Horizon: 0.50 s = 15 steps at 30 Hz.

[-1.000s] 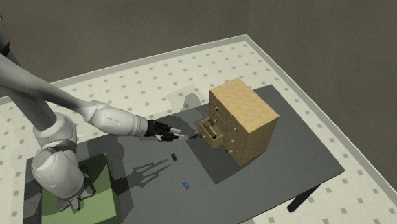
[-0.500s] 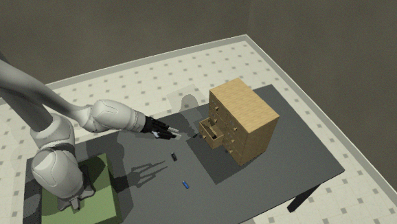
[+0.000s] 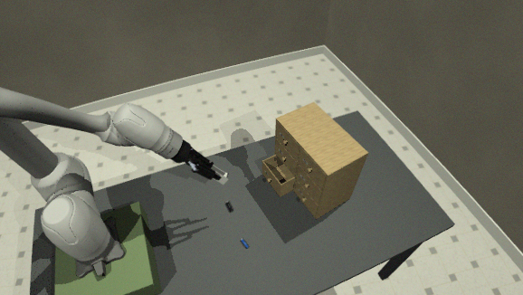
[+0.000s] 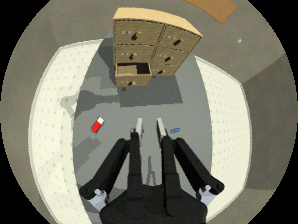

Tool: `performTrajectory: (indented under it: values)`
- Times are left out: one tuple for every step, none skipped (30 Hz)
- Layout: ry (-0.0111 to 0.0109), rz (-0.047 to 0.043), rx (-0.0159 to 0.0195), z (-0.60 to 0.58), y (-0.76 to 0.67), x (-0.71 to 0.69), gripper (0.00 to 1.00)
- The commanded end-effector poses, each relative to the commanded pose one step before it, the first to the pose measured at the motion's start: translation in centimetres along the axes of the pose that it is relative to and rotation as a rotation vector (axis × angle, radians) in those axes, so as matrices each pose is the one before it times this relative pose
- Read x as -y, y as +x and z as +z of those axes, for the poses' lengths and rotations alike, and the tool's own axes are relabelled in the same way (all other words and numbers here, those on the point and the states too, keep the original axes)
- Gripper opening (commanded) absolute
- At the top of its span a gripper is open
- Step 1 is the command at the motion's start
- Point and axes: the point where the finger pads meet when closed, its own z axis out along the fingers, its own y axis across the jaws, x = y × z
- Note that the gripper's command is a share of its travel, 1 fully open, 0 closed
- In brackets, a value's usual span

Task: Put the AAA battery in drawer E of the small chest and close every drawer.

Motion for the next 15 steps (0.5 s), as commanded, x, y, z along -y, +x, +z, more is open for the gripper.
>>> performTrajectory:
  values:
    - [0.1225,-0.03366,0.24871,-1.289,0.229,-0.826,0.2]
    - [-0.00129,-0.00115,0.02149,-0.189,-0.093,-0.027,0.2]
    - [0.00091,-0.00175,0.02366,-0.161,-0.082,-0.025,0.2]
    - [0.00303,-0.00198,0.02505,-0.125,-0.073,-0.016,0.2]
    - [0.00537,-0.00276,0.02626,-0.102,-0.061,-0.014,0.2]
    - [0.00786,-0.0037,0.02768,-0.08,-0.049,-0.011,0.2]
    - [0.01035,-0.00442,0.02936,-0.059,-0.038,-0.008,0.2]
    - [0.01282,-0.00484,0.03123,-0.041,-0.027,-0.005,0.2]
    - [0.01525,-0.00498,0.03291,-0.025,-0.018,-0.003,0.2]
    - [0.01738,-0.00508,0.03347,-0.013,-0.01,-0.001,0.2]
    - [0.0,0.0,0.0,0.0,0.0,0.0,0.2]
    - [0.0,0.0,0.0,0.0,0.0,0.0,0.2]
    - [0.0526,-0.01609,0.08534,-0.005,-0.004,0.0,0.2]
    - [0.0,0.0,0.00007,-0.001,-0.001,0.0,0.2]
    - [0.0,0.0,0.0,0.0,0.0,0.0,0.2]
